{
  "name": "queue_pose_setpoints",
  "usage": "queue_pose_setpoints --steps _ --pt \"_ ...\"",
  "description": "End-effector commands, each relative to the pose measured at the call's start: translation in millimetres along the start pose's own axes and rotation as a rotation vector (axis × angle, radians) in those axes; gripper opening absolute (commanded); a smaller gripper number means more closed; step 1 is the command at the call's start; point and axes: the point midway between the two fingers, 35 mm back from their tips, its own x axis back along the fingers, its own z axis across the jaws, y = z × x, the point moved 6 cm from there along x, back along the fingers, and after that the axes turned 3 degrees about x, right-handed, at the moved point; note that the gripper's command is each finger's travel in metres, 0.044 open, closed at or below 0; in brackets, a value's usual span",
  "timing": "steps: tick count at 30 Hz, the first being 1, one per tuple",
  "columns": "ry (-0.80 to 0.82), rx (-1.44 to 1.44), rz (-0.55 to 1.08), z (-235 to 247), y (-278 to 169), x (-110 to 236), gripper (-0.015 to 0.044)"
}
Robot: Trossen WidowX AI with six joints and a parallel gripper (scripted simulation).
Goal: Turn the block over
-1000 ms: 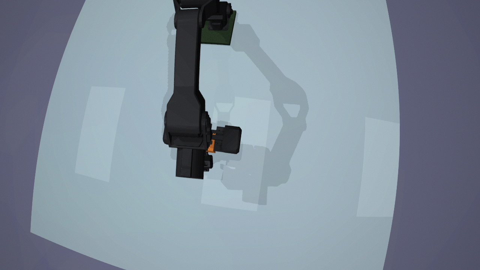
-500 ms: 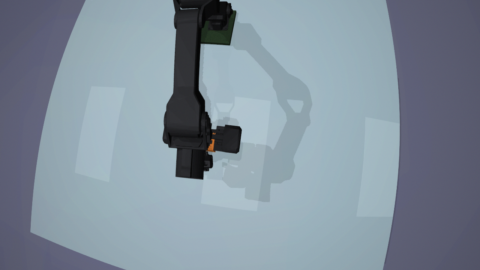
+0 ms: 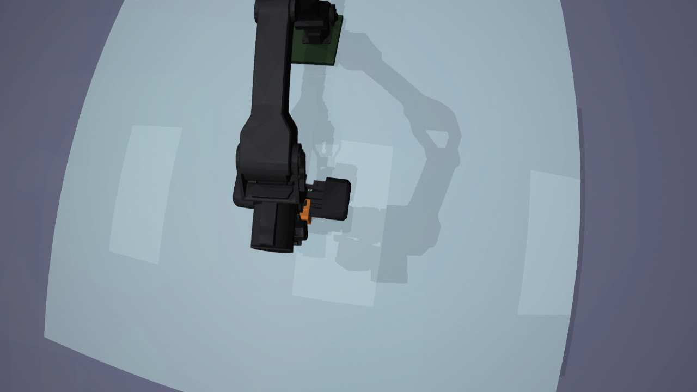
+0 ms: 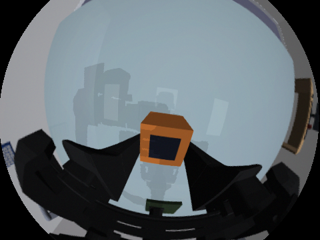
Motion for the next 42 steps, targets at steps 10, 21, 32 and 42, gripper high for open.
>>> queue_pose_setpoints --steps 10,21,32,42 --pt "-0.013 -0.004 -0.176 0.7 -8.9 -2.2 0.0" --pt "-0.021 -0.005 -0.33 1.3 -21.0 -5.2 0.0" --pt "-0.026 -0.007 -0.437 1.6 -31.3 -7.0 0.0" --pt "-0.035 -0.003 -0.588 2.5 -30.6 -30.9 0.0"
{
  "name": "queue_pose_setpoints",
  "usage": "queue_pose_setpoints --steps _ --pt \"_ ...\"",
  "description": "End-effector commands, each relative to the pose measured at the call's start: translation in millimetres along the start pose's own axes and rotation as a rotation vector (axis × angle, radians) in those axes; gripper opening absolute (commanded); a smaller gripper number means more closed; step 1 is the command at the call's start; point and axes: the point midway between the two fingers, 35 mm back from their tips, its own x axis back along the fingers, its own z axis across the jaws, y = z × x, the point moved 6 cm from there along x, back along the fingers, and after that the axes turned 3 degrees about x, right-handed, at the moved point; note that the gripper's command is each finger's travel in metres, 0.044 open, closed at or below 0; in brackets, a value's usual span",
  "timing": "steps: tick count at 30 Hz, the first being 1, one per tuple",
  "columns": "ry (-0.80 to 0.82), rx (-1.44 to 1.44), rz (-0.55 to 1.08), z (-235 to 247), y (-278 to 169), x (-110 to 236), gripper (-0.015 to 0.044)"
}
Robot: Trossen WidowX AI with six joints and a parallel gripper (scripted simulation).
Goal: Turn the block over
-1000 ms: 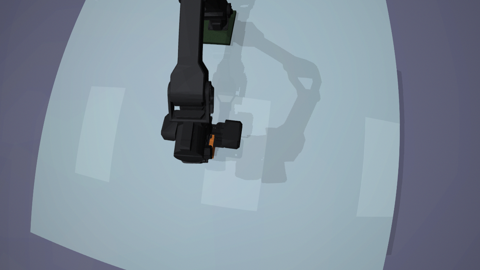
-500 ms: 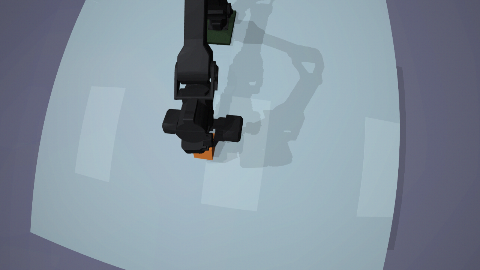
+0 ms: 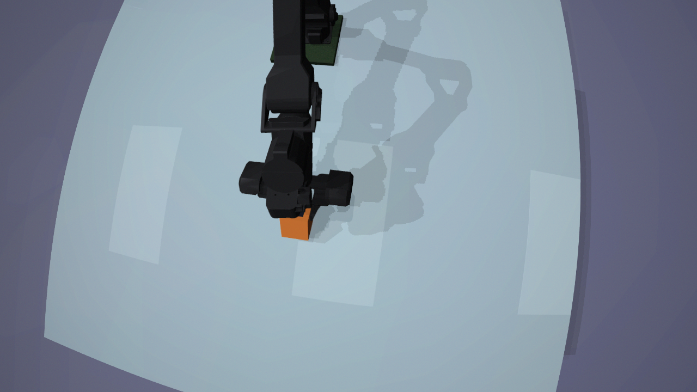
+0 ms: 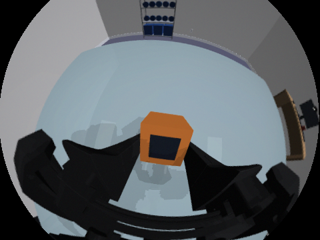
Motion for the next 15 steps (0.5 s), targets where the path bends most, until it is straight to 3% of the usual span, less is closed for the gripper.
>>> queue_pose_setpoints --steps 1,15 --pt "-0.006 -0.001 -0.052 0.3 -3.7 -5.2 0.0" --pt "-0.018 -0.002 -0.279 1.5 -26.9 -15.5 0.0"
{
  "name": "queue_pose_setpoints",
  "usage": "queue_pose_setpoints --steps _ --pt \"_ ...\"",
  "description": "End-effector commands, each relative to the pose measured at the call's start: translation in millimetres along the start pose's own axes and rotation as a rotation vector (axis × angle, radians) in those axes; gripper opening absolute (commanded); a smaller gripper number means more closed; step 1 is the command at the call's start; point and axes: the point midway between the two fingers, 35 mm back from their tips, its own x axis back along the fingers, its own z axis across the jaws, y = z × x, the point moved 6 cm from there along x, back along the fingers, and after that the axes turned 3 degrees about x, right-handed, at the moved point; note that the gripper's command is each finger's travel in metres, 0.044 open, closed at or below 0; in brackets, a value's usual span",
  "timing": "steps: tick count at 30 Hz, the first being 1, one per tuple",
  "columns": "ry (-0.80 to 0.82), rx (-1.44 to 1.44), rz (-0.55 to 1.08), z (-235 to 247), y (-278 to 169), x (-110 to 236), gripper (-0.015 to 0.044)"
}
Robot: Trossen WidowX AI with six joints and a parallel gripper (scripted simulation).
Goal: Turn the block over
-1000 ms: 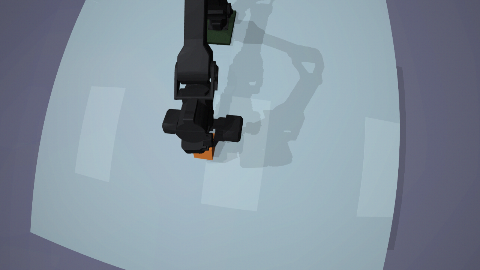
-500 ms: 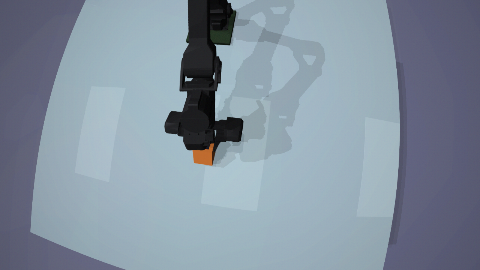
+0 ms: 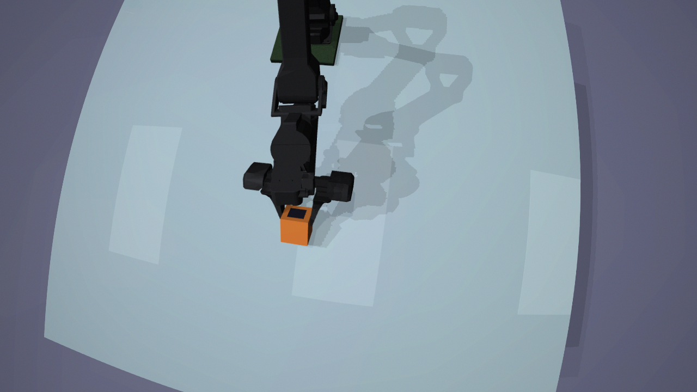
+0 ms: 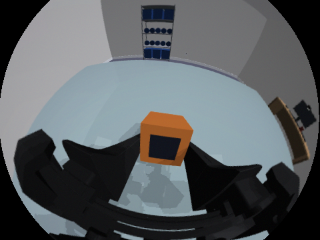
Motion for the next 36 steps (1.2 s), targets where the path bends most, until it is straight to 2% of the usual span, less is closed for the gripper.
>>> queue_pose_setpoints --steps 1,13,27,36 --pt "-0.005 0.005 -0.044 -0.1 -7.3 0.9 0.0" --pt "-0.012 0.002 -0.171 -0.4 -17.6 9.6 0.0" --pt "-0.012 0.002 -0.175 -0.4 -17.5 9.8 0.0" --pt "-0.012 0.002 -0.175 -0.4 -17.5 9.8 0.0236"
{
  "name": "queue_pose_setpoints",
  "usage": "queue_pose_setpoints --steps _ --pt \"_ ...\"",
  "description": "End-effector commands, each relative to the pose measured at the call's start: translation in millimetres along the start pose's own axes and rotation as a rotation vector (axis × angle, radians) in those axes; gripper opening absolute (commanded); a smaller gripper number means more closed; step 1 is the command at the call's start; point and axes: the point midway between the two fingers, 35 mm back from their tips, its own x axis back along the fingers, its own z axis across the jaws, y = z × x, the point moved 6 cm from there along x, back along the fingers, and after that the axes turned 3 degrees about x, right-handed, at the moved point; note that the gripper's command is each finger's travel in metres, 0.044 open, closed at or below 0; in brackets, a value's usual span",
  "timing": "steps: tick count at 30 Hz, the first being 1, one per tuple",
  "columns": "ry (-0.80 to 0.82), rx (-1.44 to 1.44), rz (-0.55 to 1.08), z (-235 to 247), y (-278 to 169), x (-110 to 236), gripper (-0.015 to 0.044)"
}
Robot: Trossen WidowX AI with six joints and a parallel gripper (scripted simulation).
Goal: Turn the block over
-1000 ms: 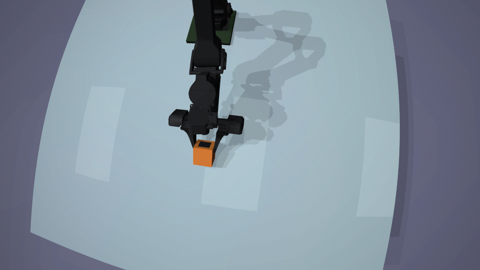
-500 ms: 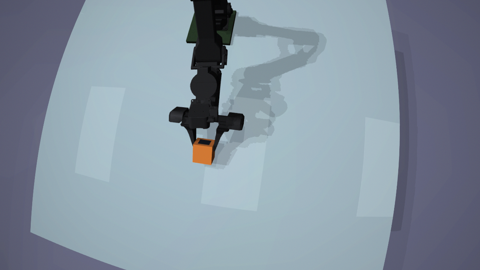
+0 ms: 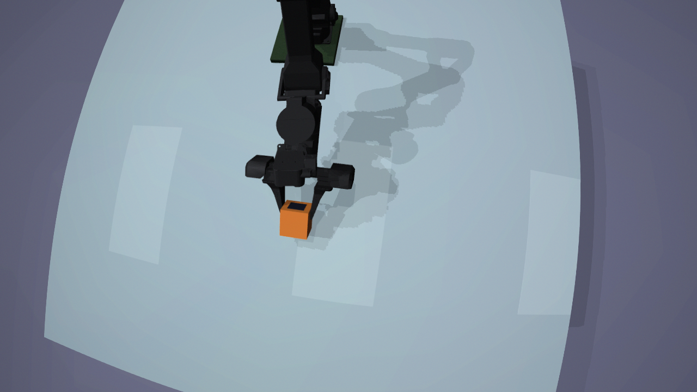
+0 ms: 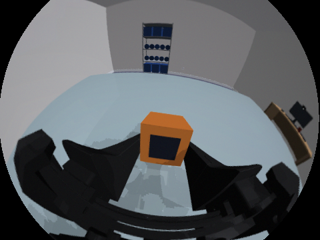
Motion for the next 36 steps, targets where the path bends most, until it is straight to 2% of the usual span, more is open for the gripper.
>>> queue_pose_setpoints --steps 1,8,36 --pt "-0.003 0.006 -0.007 -0.2 1.1 0.1 0.0263" --pt "-0.003 0.006 -0.007 -0.2 1.1 0.1 0.044" --pt "-0.003 0.006 -0.007 -0.2 1.1 0.1 0.044"
